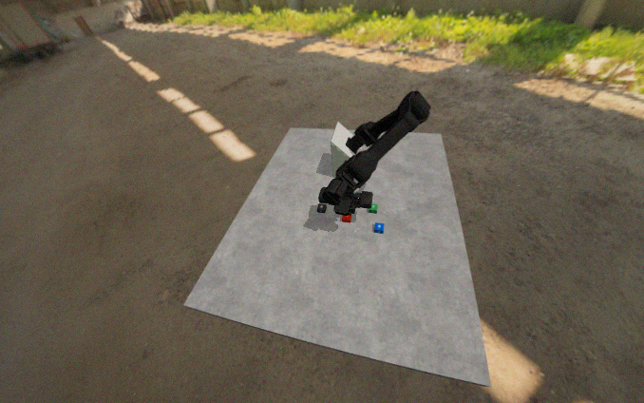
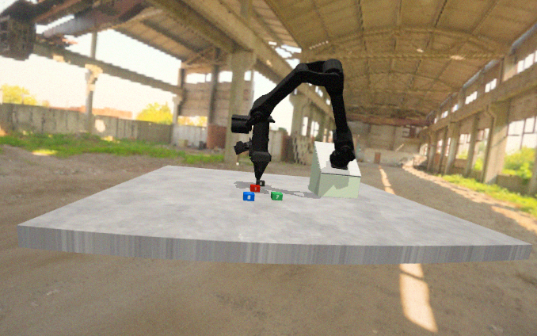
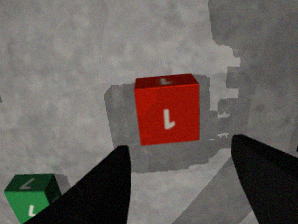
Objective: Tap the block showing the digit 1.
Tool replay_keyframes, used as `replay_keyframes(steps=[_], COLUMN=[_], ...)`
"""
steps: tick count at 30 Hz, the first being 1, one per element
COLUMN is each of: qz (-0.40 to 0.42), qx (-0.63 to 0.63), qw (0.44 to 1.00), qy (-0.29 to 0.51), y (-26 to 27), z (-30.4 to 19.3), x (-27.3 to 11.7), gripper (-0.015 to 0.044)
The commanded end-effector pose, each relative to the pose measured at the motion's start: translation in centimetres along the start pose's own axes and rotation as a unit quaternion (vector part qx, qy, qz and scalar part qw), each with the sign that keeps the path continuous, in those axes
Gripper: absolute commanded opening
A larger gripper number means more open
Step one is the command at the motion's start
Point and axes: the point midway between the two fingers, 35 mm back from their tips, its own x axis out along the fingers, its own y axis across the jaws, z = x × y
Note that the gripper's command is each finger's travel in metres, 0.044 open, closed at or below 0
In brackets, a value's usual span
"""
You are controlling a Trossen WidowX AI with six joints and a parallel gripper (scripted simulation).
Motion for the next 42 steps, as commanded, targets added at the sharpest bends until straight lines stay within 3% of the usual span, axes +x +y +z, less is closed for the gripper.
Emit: replay_keyframes(steps=[1, 3, 36, 42], qz=[0.001, 0.001, 0.002, 0.001], qx=[0.001, 0.001, 0.001, 0.001], qw=[1.0, 1.0, 1.0, 1.0], qy=[-0.01, -0.01, -0.01, -0.01], y=[-0.1, -0.1, 0.0, -0.1], z=[0.3, 0.3, 0.4, 0.3], x=[-0.1, -0.1, 2.9, -0.1], gripper=[0.0059, 0.002, 0.002, 0.002])
